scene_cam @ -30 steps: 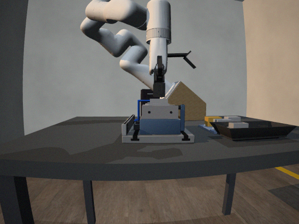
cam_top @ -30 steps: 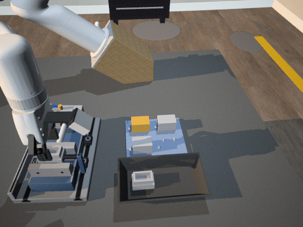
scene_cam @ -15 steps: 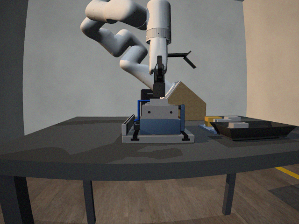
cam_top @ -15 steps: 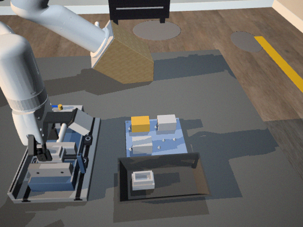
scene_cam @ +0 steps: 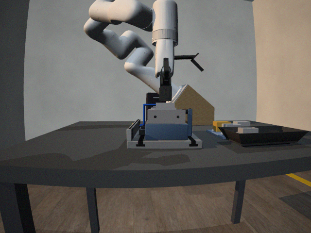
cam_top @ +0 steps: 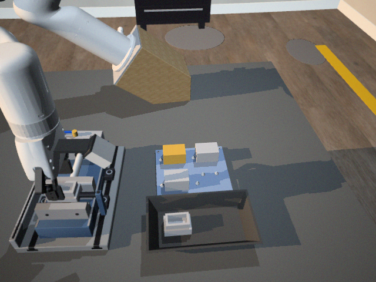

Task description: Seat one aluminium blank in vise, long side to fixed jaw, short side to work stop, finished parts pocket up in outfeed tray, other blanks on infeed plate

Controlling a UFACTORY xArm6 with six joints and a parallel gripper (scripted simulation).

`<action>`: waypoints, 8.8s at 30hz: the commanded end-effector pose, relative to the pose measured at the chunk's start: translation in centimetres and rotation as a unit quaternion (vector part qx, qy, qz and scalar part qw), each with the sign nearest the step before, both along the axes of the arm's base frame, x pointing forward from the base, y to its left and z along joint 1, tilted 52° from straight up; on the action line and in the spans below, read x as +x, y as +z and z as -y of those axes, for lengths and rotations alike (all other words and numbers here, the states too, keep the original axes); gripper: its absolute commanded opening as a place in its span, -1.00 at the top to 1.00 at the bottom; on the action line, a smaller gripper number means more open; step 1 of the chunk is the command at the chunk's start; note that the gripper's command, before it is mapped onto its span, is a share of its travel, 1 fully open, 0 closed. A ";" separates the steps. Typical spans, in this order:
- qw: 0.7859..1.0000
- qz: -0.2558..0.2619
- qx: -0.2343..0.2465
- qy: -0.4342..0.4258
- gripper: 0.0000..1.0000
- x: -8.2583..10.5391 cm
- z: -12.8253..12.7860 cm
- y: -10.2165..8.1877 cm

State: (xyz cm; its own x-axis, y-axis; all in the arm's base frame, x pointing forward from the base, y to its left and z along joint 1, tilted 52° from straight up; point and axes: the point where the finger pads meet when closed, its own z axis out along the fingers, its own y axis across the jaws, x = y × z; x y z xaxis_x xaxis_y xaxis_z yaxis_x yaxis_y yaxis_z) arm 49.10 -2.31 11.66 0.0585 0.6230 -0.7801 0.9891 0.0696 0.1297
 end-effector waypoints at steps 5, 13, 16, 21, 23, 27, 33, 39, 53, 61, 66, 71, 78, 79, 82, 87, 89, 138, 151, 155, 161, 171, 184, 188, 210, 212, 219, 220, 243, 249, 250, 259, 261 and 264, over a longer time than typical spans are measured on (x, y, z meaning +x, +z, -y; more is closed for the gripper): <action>1.000 0.001 0.001 0.001 -0.37 0.1 0.0 0.0; 1.000 0.001 0.001 0.001 -0.37 0.1 0.1 -0.1; 1.000 0.001 0.001 0.001 -0.37 0.1 0.2 -0.2; 1.000 0.001 0.001 0.001 -0.37 0.2 0.4 -0.3; 1.000 0.001 0.001 0.001 -0.37 0.2 0.4 -0.3; 1.000 0.001 0.001 0.001 -0.37 0.2 0.5 -0.4; 1.000 0.001 0.001 0.001 -0.37 0.2 0.7 -0.5; 1.000 0.001 0.001 0.001 -0.37 0.3 0.9 -0.7; 1.000 0.001 0.001 0.001 -0.37 0.3 1.0 -0.8; 1.000 0.001 0.001 0.001 -0.37 0.3 1.0 -0.8; 1.000 0.001 0.001 0.001 -0.37 0.3 1.0 -0.8; 1.000 0.001 0.001 0.001 1.00 0.3 1.0 -0.8; 1.000 0.001 0.001 0.001 1.00 0.3 1.0 -0.8; 1.000 0.001 0.001 0.001 1.00 0.3 1.0 -0.8; 1.000 0.001 0.001 0.001 1.00 0.3 1.0 -0.8; 1.000 0.001 0.001 0.001 1.00 0.3 1.0 -0.8; 1.000 0.001 0.001 0.001 1.00 0.3 1.0 -0.8; 1.000 0.001 0.001 0.001 1.00 -0.1 -0.9 0.7; 1.000 0.001 0.001 0.001 1.00 -0.3 -2.3 1.8; 1.000 0.001 0.001 0.001 1.00 -0.3 -2.5 2.0; 1.000 0.001 0.001 0.001 1.00 -0.4 -2.6 2.0; 1.000 0.001 0.001 0.001 1.00 0.1 -3.1 1.7; 1.000 -0.004 0.000 0.005 1.00 3.8 -8.1 -2.2; 1.000 -0.006 0.000 0.007 1.00 4.8 -9.8 -3.8; 1.000 -0.018 -0.002 0.016 1.00 6.8 -19.3 -15.3; 1.000 -0.018 -0.002 0.017 1.00 6.8 -19.7 -15.9; 1.000 -0.023 -0.003 0.020 1.00 5.9 -22.2 -20.2; 1.000 -0.024 -0.003 0.021 1.00 5.7 -22.5 -20.8; 0.999 -0.027 -0.004 0.024 1.00 4.6 -24.1 -24.2; 0.999 -0.027 -0.004 0.024 1.00 4.6 -24.1 -24.2; 0.999 -0.027 -0.004 0.024 1.00 4.6 -24.1 -24.2; 0.999 -0.027 -0.004 0.024 1.00 4.6 -24.0 -24.3; 0.999 -0.027 -0.004 0.023 1.00 4.6 -23.9 -24.4; 0.999 -0.027 -0.004 0.023 1.00 4.6 -23.9 -24.4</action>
State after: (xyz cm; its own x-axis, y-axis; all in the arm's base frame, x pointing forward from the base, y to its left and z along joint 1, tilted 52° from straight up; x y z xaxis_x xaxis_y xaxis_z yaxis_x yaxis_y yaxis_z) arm 53.61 21.43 -12.85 -0.0145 0.6148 -0.7886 0.9908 0.1149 0.0714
